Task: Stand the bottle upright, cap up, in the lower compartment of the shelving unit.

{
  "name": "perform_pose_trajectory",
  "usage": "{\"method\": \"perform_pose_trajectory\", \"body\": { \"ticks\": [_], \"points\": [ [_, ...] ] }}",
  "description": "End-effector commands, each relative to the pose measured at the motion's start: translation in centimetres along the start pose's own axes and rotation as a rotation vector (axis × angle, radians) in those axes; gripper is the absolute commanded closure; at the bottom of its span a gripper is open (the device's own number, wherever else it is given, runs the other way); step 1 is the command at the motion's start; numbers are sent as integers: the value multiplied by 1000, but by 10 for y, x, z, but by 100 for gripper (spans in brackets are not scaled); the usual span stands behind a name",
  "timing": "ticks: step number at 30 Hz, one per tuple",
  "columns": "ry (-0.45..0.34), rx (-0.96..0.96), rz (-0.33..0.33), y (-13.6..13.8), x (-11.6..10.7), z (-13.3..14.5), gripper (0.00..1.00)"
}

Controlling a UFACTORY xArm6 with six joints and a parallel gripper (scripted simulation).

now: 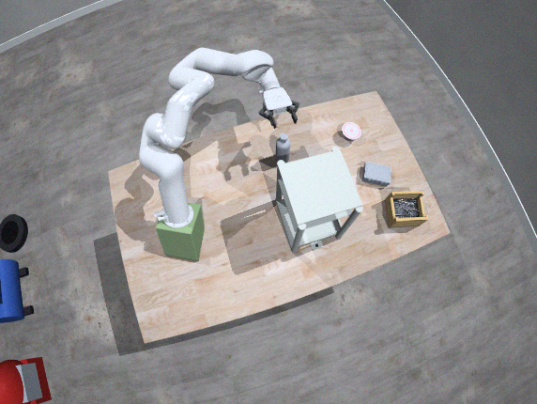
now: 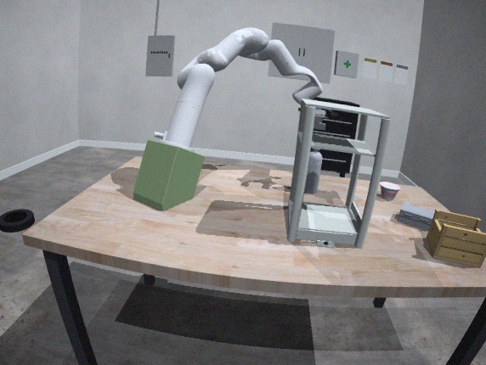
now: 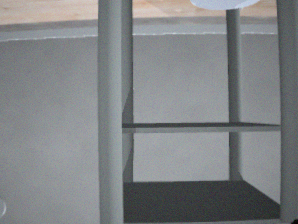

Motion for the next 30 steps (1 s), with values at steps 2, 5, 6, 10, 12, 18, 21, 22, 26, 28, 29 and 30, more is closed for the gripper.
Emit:
{"method": "perform_pose_trajectory", "body": {
  "ticks": [2, 5, 6, 10, 12, 18, 21, 22, 26, 28, 29, 30],
  "points": [
    [2, 2, 0, 1, -1, 0, 14],
    [2, 0, -2, 1, -1, -2, 14],
    [2, 0, -2, 1, -1, -2, 14],
    [2, -1, -2, 2, -1, -5, 14],
    [2, -1, -2, 2, -1, -6, 14],
    [2, -1, -2, 5, -1, -15, 14],
    [2, -1, -2, 6, -1, -20, 14],
    [2, -1, -2, 7, -1, -22, 14],
    [2, -1, -2, 9, -1, -31, 14],
    [2, -1, -2, 9, -1, -31, 14],
    [2, -1, -2, 10, -1, -33, 14],
    [2, -1, -2, 10, -1, -36, 14]
  ]
}}
Point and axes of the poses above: the point where the finger pads meet when closed, its own x axis out along the fingers, its own y axis across the jaws, z = x × y, the point moved 2 cm from there along -x, back along the fingers, and after that the axes turned 15 degrees about -x, right-handed, at the moved point
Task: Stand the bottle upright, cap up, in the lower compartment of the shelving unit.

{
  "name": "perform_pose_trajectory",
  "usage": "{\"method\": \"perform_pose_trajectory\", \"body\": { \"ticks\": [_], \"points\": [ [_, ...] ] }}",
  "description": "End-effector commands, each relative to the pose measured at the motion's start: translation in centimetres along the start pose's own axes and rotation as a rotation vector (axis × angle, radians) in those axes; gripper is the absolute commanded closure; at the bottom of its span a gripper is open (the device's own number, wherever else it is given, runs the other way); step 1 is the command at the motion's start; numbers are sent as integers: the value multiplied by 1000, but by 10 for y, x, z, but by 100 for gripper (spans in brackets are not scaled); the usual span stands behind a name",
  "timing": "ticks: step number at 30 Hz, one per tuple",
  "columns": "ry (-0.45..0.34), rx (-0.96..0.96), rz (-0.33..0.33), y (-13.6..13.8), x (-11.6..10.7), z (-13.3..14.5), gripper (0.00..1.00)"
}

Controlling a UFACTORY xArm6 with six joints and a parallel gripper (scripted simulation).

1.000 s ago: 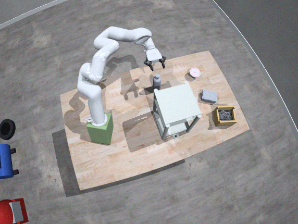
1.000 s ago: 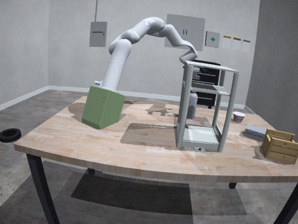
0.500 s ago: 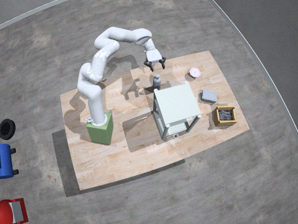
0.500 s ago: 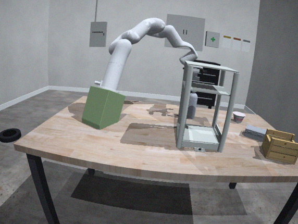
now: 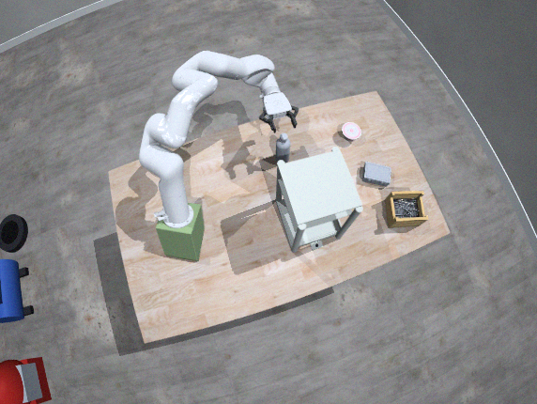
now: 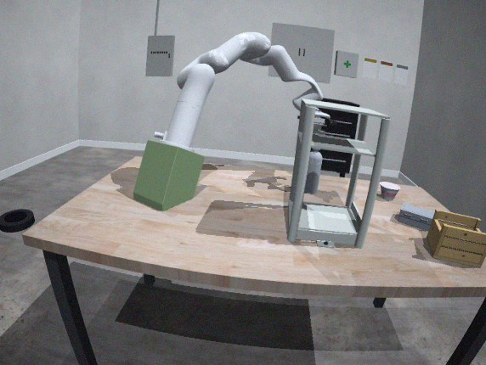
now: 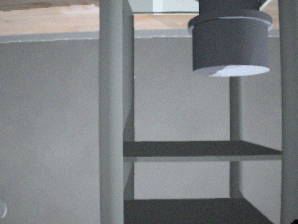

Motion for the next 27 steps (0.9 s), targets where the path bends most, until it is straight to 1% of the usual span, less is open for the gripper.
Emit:
{"method": "perform_pose_trajectory", "body": {
  "ticks": [1, 13, 15, 27],
  "points": [
    [3, 4, 1, 3, -1, -6, 14],
    [3, 4, 1, 12, -1, -40, 14],
    [3, 4, 1, 12, -1, -40, 14],
    [3, 4, 1, 22, -1, -76, 14]
  ]
}}
Point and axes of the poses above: the point where the finger pads meet when closed, its own x axis out along the fingers, its own y axis across the jaws, z = x × y, the point moved 2 cm from there along -x, back along the fingers, and after that the axes turned 15 degrees about -x, right-handed, at the moved point
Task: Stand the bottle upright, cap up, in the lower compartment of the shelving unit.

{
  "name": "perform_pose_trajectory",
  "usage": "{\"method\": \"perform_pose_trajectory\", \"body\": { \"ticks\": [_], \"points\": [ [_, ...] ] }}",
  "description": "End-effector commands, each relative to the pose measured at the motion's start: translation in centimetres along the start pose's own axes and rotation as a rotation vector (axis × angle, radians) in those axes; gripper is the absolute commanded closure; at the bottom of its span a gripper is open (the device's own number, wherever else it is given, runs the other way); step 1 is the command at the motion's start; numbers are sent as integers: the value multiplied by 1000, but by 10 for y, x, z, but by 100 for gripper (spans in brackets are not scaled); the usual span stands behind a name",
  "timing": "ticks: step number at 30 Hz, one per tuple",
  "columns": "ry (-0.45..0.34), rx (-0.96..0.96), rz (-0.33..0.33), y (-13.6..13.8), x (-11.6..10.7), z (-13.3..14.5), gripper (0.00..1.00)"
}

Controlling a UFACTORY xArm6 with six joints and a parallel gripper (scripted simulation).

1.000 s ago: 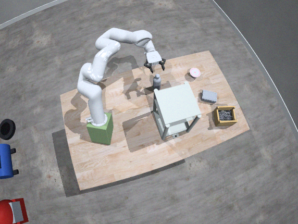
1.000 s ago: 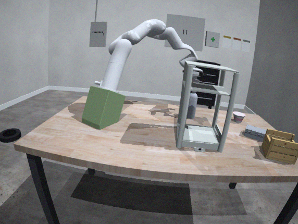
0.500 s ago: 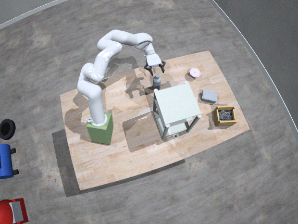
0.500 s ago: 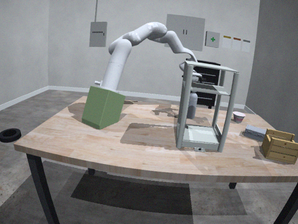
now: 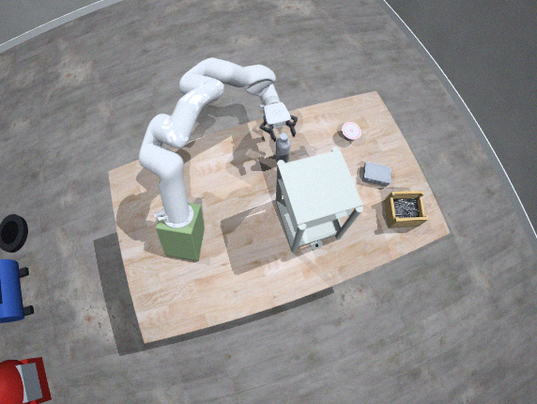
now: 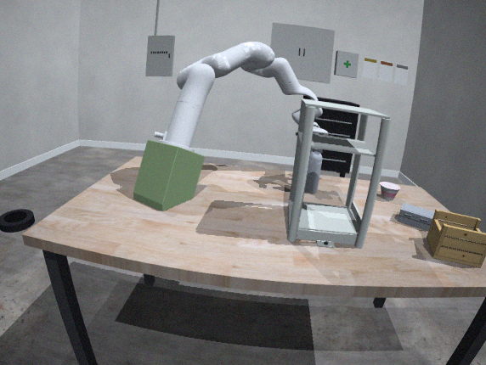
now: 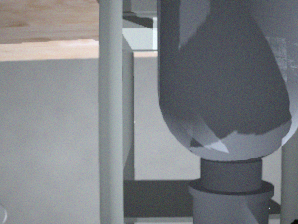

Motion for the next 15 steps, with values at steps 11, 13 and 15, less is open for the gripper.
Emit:
{"method": "perform_pose_trajectory", "body": {
  "ticks": [11, 13, 15],
  "points": [
    [2, 4, 0, 11, -1, -36, 14],
    [2, 4, 0, 13, -1, -41, 14],
    [2, 4, 0, 14, -1, -47, 14]
  ]
}}
Point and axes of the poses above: the point where the finger pads meet when closed, its own x axis out along the fingers, its own y axis across the jaws, z = x × y, the point moved 2 cm from there along -x, back along the fingers, and after that the axes turned 15 degrees about -x, right-handed, at the moved point
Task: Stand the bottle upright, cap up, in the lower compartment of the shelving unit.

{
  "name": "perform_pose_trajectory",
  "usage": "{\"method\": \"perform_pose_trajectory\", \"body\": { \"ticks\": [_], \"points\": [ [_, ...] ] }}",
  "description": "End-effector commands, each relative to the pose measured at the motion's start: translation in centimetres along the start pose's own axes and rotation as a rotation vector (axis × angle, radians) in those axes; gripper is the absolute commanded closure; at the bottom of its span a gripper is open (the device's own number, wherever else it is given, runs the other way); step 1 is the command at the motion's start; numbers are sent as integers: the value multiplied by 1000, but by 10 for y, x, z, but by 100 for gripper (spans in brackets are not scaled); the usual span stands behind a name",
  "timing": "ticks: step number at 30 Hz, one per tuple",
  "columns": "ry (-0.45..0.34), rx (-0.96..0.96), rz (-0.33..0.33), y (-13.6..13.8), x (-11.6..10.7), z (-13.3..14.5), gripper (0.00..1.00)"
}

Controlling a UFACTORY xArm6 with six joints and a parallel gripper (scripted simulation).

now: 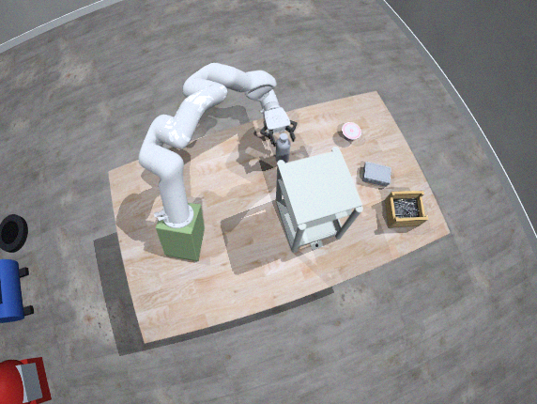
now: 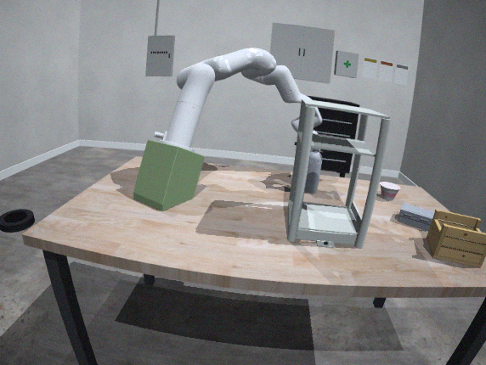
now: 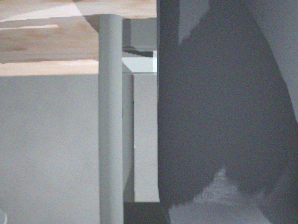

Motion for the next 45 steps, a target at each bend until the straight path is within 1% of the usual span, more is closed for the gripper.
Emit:
{"method": "perform_pose_trajectory", "body": {
  "ticks": [1, 22, 36, 45],
  "points": [
    [2, 3, 0, 4, -1, -11, 14],
    [2, 3, 0, 15, -1, -50, 14],
    [2, 3, 0, 19, -1, -64, 14],
    [2, 3, 0, 20, -1, -68, 14]
  ]
}}
Point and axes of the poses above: the point where the finger pads meet when closed, its own x axis out along the fingers, its own y axis across the jaws, z = x × y, the point moved 2 cm from there along -x, back along the fingers, and after that the axes turned 15 degrees about -x, right-handed, at the moved point
